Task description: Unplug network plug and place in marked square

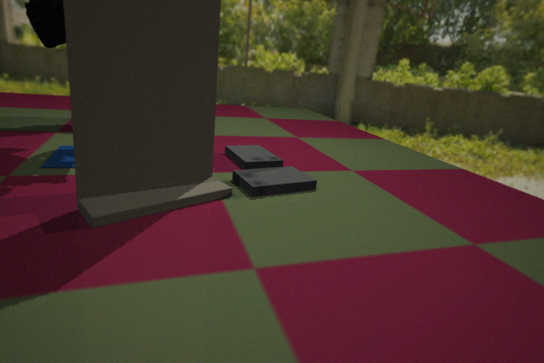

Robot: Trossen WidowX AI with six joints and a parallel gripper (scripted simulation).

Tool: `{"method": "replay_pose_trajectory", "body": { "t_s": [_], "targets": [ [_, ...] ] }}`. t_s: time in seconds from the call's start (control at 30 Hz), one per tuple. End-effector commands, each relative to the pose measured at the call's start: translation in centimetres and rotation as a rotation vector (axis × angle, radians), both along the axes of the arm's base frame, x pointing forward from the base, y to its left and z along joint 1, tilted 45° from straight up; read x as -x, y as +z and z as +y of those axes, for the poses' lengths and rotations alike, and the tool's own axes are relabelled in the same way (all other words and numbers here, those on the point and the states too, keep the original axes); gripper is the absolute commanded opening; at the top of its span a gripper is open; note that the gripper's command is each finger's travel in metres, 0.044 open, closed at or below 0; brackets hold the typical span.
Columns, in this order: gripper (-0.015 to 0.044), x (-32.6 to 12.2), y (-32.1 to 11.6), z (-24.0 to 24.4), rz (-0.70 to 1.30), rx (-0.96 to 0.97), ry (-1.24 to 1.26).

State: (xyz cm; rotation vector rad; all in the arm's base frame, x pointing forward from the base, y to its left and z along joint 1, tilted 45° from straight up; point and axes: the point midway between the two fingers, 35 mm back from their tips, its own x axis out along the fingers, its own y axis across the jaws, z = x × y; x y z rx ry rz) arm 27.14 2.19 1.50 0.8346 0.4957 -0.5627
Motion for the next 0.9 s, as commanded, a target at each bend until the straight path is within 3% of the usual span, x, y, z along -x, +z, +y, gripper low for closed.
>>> {"method": "replay_pose_trajectory", "body": {
  "t_s": [0.0, 0.37, 0.87],
  "targets": [
    [0.0000, 0.8, -0.8, -1.4, -0.001, 0.032, -0.087],
    [0.0000, 3.6, -1.7, -5.3, -0.046, 0.152, -0.324],
    [0.0000, 3.5, -2.2, -5.6, -0.044, 0.152, -0.329]
  ]
}}
